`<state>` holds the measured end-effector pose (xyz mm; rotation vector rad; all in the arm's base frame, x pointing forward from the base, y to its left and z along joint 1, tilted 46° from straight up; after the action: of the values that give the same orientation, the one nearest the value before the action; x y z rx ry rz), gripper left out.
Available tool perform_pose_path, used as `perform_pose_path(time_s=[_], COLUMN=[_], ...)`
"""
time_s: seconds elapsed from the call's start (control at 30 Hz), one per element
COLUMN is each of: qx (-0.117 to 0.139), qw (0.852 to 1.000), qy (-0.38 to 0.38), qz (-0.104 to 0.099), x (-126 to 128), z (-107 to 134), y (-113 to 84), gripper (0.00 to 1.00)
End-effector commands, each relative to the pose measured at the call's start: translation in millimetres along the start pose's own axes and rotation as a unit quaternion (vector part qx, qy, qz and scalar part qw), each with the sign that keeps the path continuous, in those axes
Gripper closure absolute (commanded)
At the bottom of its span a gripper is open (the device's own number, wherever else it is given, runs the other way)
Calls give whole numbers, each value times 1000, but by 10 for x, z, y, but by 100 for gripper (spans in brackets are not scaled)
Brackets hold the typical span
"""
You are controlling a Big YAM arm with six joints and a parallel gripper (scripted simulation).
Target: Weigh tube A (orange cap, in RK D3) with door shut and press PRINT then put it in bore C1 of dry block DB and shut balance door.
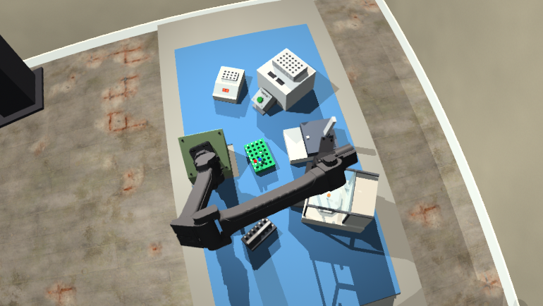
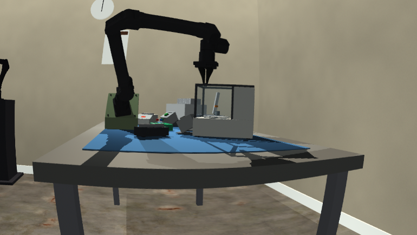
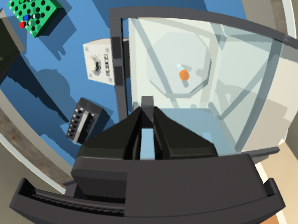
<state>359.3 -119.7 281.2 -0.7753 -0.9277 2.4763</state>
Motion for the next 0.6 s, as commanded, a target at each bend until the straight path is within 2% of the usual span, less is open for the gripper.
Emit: perform_pose_path(time_s=[0.0,0.57], qx=[-3,-2], qw=[1000,1000], qy=[1,3], qz=[4,1], x=[106,148], z=[19,40], y=[-63,-42], gripper=[94,94])
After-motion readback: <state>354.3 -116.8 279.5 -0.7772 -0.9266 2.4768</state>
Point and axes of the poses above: the point where the finger pads meet when closed, its own y axis out along the fingers, its own x axis across the jaws, z = x × y, the point moved 5 cm from there along -y, back along the fingers, and after that the axes turned 5 degrees about y, right-handed, at the moved point
